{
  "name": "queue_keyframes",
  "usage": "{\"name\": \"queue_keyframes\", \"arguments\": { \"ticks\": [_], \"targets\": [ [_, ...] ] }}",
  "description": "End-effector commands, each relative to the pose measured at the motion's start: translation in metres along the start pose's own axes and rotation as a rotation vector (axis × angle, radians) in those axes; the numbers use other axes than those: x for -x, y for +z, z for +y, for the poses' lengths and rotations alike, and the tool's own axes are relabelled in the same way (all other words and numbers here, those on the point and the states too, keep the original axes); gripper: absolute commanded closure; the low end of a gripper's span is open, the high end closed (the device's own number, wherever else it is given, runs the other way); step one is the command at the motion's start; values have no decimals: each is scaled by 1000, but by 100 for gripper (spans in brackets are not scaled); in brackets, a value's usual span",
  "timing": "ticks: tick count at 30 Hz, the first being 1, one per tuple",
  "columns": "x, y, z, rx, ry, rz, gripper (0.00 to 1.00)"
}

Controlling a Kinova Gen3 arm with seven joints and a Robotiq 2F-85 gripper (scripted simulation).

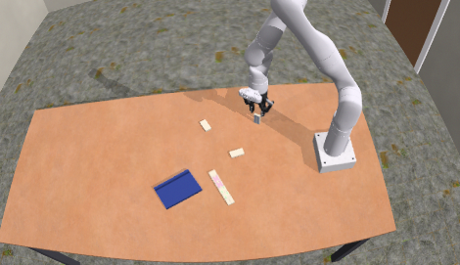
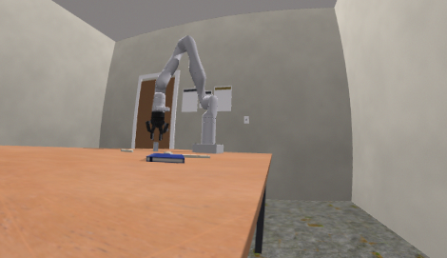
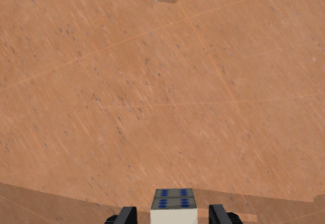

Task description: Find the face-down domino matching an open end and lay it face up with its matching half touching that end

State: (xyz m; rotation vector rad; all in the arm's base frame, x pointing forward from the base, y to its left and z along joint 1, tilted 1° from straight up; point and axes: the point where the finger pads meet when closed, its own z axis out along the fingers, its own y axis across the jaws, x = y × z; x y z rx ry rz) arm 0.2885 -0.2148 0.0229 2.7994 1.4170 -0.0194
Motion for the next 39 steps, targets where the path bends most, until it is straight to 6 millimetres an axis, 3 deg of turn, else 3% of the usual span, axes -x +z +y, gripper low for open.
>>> {"name": "queue_keyframes", "arguments": {
  "ticks": [1,39],
  "targets": [
    [0,0,0,1,0,0,51],
    [0,14,0,1,0,0,51]
  ]
}}
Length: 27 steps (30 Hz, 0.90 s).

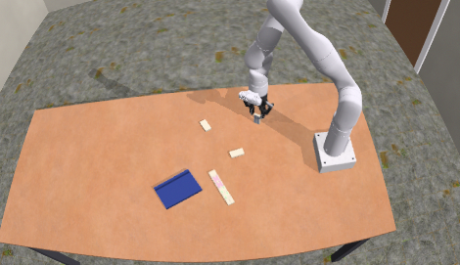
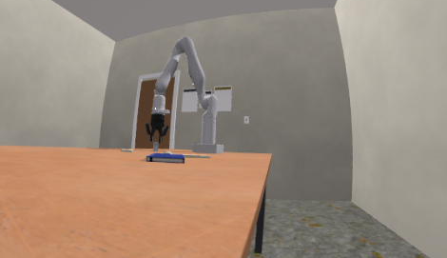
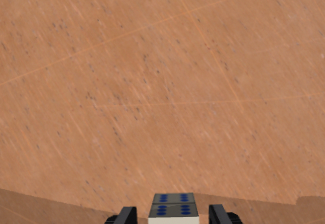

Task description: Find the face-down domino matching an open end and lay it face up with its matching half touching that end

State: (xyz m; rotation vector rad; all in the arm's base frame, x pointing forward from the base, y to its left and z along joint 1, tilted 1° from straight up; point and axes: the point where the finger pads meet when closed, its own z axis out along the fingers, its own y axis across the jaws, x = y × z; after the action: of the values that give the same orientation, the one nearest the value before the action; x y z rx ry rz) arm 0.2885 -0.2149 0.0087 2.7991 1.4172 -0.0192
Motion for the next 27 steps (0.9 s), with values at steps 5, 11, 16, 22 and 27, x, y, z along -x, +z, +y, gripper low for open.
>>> {"name": "queue_keyframes", "arguments": {
  "ticks": [5,11,16,22,27],
  "targets": [
    [0,0,0,1,0,0,51],
    [0,0,0,1,0,0,51],
    [0,0,0,1,0,0,65],
    [0,0,0,1,0,0,65],
    [0,0,0,1,0,0,65]
  ]
}}
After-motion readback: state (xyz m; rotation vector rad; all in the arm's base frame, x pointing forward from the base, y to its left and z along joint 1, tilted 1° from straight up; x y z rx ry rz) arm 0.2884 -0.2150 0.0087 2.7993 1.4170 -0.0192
